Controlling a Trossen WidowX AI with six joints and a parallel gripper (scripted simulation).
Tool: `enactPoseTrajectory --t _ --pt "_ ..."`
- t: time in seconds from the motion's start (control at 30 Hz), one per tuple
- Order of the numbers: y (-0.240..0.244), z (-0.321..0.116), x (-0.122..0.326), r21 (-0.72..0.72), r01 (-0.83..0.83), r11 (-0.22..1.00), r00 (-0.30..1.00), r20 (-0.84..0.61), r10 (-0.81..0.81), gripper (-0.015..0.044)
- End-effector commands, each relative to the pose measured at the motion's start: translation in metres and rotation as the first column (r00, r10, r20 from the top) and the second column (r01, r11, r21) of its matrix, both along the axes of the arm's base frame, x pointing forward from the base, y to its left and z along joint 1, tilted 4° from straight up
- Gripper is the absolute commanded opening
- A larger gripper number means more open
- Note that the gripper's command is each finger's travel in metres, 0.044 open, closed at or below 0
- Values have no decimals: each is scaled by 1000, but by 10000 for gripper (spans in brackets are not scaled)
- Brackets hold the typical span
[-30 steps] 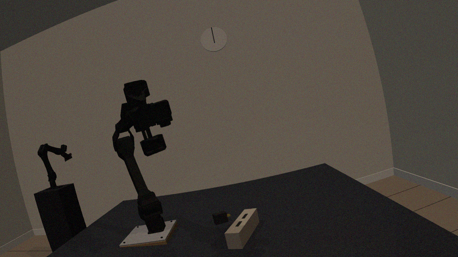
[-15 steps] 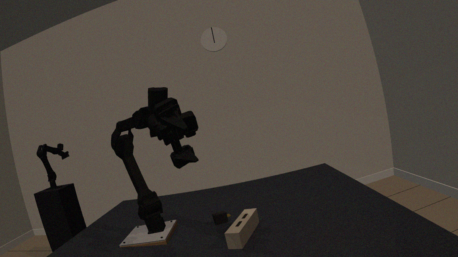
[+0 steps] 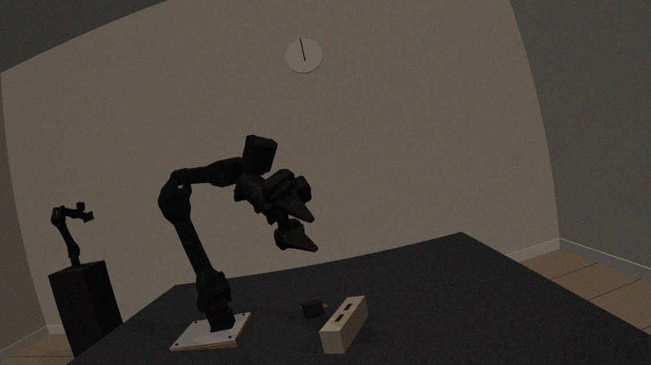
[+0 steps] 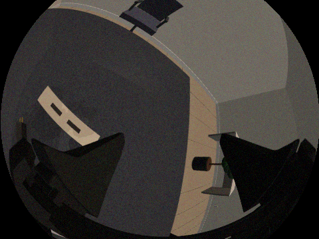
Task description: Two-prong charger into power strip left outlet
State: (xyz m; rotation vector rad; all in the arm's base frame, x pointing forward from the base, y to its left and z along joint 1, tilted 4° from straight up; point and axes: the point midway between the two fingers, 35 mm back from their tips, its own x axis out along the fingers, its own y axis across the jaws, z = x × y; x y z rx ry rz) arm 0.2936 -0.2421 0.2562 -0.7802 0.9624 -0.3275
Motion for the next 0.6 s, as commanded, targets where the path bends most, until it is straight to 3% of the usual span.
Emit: enactPoseTrajectory --t 0.0,0.57 --pt "19 -19 11 80 -24 996 999 -23 26 440" --pt "102 -88 27 361 -28 932 981 -171 96 440"
